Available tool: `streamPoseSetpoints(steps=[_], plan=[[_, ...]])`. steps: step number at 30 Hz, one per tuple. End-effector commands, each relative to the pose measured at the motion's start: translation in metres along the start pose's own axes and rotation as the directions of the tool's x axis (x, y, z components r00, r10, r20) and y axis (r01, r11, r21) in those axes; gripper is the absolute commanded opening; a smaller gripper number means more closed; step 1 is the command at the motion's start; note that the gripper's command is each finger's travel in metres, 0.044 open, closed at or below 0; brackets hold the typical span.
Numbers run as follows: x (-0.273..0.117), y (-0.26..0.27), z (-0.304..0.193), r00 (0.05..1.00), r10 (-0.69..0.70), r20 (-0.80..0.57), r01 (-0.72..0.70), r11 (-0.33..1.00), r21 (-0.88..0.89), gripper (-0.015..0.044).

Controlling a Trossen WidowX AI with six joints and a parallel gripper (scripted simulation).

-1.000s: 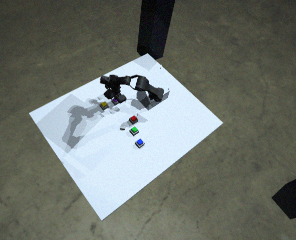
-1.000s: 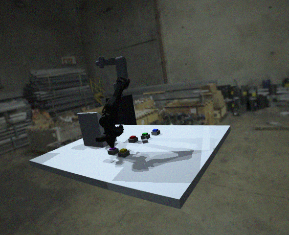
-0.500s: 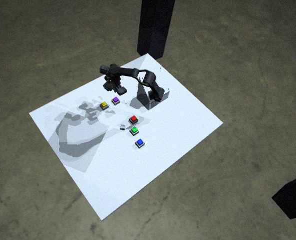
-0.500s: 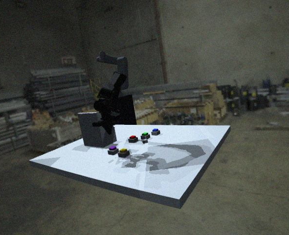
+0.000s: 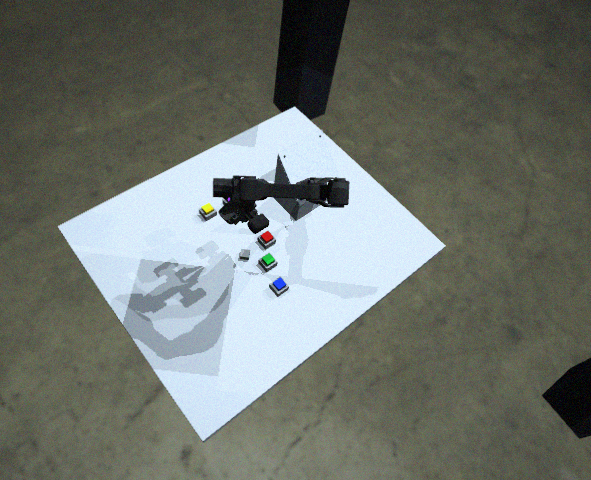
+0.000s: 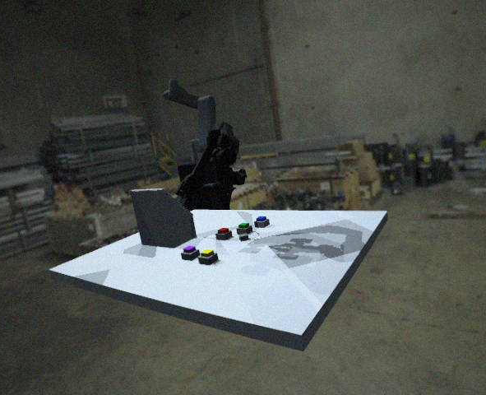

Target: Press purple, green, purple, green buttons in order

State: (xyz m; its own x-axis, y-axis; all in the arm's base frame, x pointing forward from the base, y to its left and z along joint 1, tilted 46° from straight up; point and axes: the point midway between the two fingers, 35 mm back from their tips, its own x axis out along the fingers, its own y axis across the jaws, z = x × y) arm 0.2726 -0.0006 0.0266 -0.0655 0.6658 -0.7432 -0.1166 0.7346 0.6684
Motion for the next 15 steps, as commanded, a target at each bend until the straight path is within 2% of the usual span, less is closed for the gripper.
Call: streamPoseSetpoints(steps=[1,5,12,15], plan=[[0.006,0.064,-0.008,0.999,0.034,-0.015,-0.034,0.999,0.012,0.0020],[0.009,0.117,-0.021,0.997,0.067,-0.025,-0.067,0.998,0.006,0.0020],[0.012,0.119,-0.022,0.997,0.069,-0.026,-0.069,0.998,0.006,0.0020],[0.049,0.122,-0.022,0.997,0.067,-0.026,-0.067,0.998,0.005,0.0020]])
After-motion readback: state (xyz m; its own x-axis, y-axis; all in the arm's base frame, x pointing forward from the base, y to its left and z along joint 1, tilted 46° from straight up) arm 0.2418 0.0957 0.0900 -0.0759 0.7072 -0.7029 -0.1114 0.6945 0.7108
